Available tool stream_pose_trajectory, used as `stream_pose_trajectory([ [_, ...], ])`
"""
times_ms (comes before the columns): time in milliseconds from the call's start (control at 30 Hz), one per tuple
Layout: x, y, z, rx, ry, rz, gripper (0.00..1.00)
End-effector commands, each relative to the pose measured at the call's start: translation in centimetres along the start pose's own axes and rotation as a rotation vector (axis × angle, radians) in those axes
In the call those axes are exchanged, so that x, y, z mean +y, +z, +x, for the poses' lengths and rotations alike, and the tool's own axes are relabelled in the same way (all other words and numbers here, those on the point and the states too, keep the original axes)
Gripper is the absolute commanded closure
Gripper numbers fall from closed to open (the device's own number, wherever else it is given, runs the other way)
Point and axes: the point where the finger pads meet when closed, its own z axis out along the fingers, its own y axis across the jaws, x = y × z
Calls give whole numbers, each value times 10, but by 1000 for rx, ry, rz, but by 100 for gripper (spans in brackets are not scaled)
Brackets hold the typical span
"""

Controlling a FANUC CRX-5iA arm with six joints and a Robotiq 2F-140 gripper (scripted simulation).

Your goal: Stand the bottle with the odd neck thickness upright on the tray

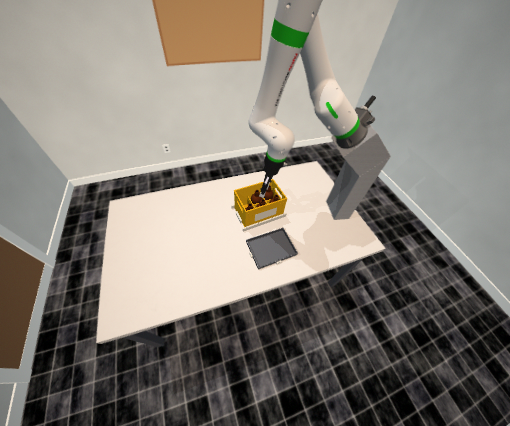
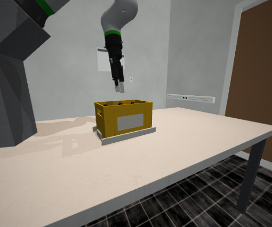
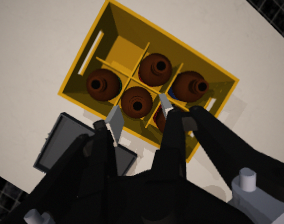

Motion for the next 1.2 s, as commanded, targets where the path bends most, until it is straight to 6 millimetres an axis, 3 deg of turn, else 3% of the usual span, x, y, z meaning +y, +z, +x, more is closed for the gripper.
stream_pose_trajectory([
  [0, 0, -1, 1, -153, -2, 109, 56],
  [1167, -1, 9, 0, -153, -2, 108, 56],
])
